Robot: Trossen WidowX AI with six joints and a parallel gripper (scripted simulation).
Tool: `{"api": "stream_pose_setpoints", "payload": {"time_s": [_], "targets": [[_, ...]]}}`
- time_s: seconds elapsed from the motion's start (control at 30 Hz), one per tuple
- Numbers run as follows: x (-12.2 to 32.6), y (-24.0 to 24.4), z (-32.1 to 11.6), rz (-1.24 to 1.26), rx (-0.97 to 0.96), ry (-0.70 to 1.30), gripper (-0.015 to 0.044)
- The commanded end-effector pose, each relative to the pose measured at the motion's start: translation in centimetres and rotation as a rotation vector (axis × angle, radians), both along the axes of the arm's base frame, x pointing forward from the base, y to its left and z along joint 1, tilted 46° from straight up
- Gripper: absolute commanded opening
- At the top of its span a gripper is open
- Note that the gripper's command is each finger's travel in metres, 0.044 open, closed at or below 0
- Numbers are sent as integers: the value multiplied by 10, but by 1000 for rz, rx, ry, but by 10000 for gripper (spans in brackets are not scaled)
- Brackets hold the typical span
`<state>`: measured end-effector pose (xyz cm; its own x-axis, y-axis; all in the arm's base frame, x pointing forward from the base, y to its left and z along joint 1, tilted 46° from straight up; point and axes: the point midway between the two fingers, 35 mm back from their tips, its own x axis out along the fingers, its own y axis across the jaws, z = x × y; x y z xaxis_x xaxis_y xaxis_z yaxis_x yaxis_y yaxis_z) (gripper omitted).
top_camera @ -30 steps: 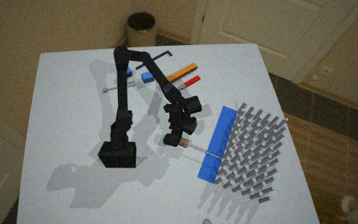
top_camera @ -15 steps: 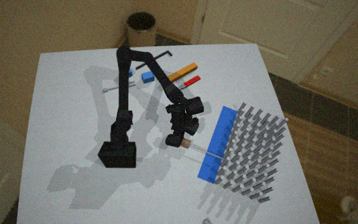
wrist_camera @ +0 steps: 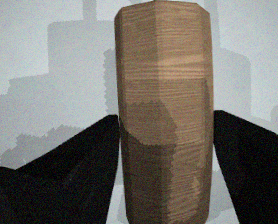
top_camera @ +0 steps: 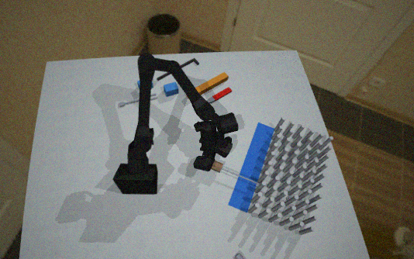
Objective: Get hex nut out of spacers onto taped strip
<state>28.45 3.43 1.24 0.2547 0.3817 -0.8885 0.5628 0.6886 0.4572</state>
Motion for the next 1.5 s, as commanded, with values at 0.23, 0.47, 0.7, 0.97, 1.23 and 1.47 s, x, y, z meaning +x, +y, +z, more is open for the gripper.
{"api": "stream_pose_setpoints", "payload": {"time_s": [0.23,0.47,0.7,0.97,1.23,1.47], "targets": [[9,-4,-1,2,-1,-9,0],[12,-6,-2,2,-1,-9,0],[16,-8,-3,2,-2,-9,0],[20,-10,-4,2,-2,-10,0],[25,-13,-5,2,-2,-10,0],[28,-15,-7,2,-2,-11,0]]}}
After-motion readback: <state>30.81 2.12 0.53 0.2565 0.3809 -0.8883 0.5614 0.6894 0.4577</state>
